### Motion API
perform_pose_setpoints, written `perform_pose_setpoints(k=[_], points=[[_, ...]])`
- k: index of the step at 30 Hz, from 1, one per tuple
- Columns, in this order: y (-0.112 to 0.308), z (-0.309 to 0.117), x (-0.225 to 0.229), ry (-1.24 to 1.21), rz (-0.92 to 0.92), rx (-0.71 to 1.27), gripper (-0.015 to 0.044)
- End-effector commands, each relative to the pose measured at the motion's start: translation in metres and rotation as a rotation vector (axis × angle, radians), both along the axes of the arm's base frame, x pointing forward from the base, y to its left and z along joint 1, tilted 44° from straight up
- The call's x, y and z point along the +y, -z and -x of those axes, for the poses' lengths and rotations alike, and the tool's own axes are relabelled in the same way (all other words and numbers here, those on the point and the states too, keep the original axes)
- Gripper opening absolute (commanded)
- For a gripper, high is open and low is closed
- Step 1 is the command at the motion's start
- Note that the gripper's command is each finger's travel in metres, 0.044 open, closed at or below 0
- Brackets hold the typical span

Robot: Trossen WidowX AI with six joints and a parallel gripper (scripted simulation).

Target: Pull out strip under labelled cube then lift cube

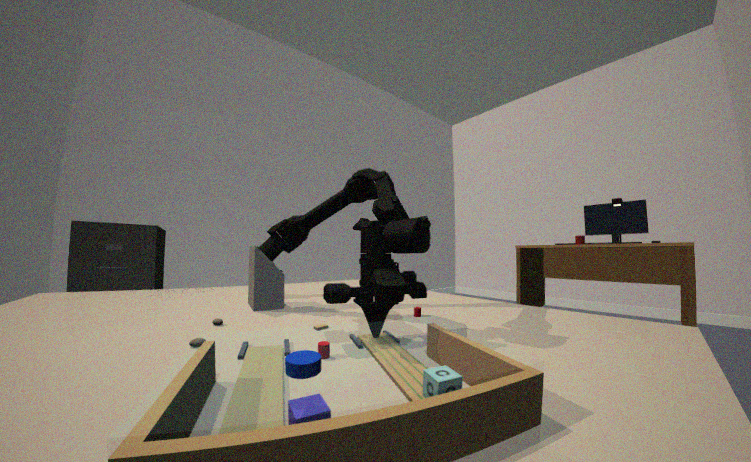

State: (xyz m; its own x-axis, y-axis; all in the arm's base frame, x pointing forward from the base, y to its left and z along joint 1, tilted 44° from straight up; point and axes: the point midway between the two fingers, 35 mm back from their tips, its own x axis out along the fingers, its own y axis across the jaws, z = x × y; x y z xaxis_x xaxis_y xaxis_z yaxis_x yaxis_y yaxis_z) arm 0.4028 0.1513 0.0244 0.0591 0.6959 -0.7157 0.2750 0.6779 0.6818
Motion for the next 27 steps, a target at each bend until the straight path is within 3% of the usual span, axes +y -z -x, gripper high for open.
perform_pose_setpoints(k=[1, 27], points=[[0.002, 0.009, 0.005, -0.008, 0.0, 0.013, 0.0], [-0.002, 0.012, 0.003, -0.008, 0.001, 0.013, 0.0]])
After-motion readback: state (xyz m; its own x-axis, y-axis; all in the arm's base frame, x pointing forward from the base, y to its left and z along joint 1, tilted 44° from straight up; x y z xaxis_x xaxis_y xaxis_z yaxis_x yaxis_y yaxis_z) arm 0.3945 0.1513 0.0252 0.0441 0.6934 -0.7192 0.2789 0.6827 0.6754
